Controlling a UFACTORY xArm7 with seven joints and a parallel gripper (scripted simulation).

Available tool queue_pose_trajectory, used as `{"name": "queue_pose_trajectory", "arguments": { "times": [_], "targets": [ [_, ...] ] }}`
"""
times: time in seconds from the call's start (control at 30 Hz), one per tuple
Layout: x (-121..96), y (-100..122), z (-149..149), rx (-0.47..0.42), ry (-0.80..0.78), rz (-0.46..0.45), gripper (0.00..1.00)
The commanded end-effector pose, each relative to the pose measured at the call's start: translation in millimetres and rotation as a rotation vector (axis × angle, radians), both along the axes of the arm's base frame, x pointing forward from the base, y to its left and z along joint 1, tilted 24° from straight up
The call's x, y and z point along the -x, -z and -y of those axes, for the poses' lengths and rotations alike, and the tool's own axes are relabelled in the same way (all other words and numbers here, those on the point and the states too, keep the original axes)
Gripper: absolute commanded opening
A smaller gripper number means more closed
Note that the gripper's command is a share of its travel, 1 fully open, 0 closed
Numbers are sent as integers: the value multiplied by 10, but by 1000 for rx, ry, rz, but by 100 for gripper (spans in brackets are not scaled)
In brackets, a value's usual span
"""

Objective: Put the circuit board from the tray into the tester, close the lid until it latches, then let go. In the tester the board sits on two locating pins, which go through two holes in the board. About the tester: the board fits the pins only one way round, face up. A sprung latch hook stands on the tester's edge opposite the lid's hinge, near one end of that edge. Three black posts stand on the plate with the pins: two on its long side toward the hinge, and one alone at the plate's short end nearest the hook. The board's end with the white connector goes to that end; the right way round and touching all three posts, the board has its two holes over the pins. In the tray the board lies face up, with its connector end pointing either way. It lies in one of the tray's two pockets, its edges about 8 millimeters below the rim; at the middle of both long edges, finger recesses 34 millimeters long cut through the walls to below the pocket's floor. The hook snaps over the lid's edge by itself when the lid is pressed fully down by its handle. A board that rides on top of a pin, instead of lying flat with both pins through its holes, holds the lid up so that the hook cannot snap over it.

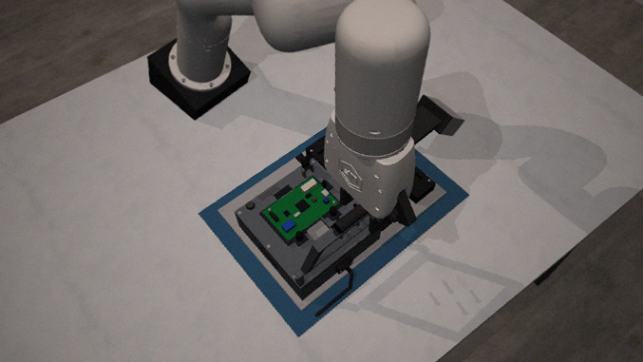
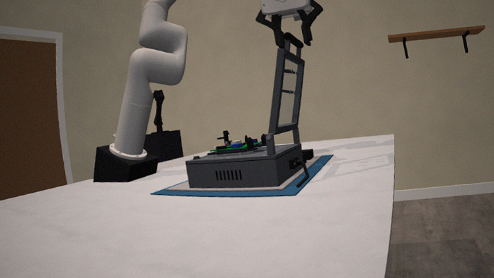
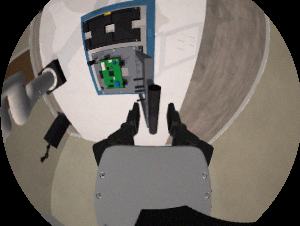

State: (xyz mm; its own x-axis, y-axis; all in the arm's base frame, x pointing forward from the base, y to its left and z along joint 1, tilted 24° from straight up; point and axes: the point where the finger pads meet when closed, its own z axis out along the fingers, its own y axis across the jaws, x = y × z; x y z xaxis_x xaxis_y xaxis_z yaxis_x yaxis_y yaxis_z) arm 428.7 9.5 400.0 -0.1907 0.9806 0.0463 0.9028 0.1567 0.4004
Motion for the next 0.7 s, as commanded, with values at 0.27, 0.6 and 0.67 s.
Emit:
{"name": "queue_pose_trajectory", "arguments": {
  "times": [0.27,0.6,0.67],
  "targets": [
    [-3,-20,3,0,1,4,0],
    [-3,-20,3,0,1,4,0],
    [-3,-20,3,0,1,4,0]
  ]
}}
